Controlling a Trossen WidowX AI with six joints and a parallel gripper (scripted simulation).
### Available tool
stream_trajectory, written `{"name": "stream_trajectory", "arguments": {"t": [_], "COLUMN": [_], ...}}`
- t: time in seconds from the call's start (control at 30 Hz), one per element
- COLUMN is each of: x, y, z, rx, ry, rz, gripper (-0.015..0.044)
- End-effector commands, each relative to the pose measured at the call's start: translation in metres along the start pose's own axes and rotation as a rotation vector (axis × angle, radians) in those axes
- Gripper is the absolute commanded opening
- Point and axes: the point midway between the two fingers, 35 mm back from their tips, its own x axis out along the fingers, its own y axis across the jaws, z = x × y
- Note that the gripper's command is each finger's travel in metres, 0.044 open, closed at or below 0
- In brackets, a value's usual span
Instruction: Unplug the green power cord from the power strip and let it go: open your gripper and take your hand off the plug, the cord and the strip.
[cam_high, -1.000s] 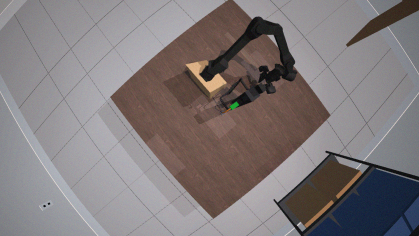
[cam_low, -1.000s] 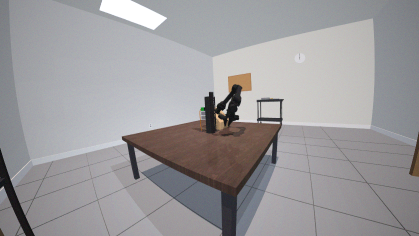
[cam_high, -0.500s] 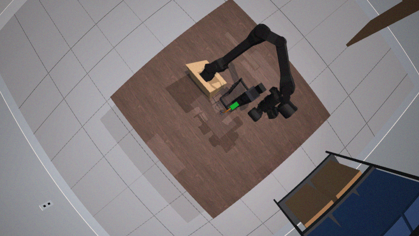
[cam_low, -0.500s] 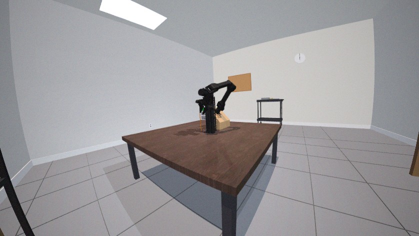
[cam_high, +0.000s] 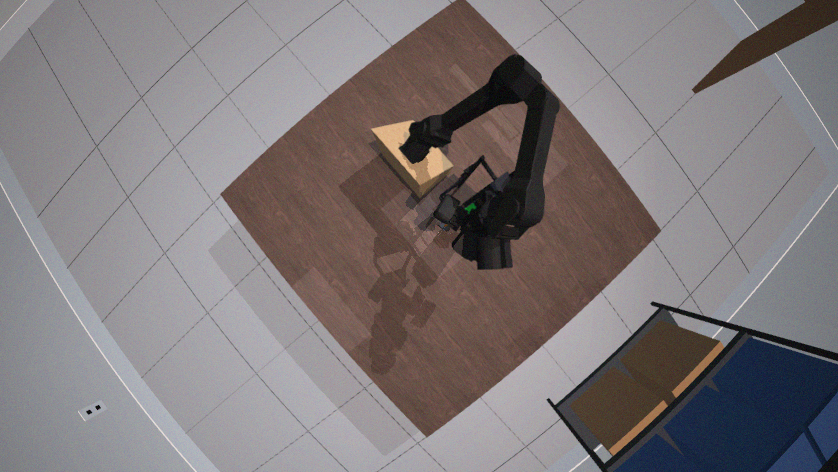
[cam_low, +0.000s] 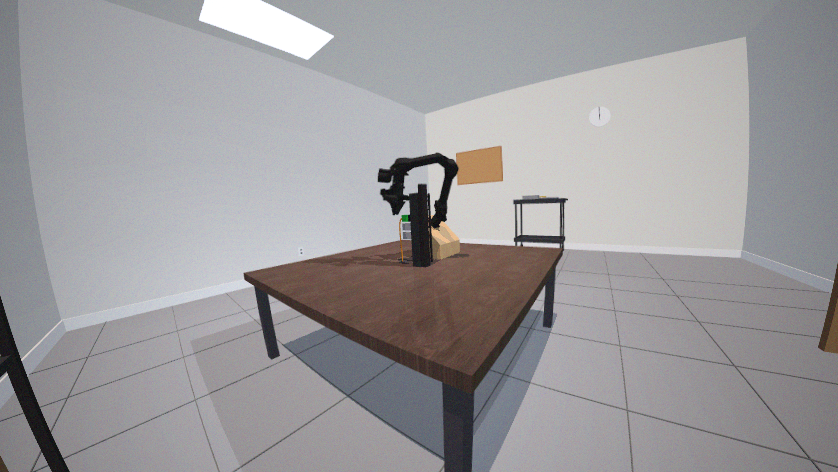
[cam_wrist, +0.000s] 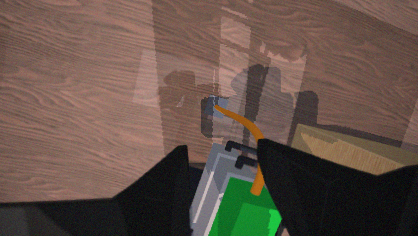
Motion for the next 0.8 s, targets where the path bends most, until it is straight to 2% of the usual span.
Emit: {"name": "stream_trajectory", "arguments": {"t": [0.0,0.77], "x": [0.002,-0.001], "y": [-0.032,-0.026], "z": [-0.003,-0.016], "rx": [0.391,0.391], "ry": [0.175,0.175], "rz": [-0.004,-0.004], "gripper": [0.0160,0.0160]}}
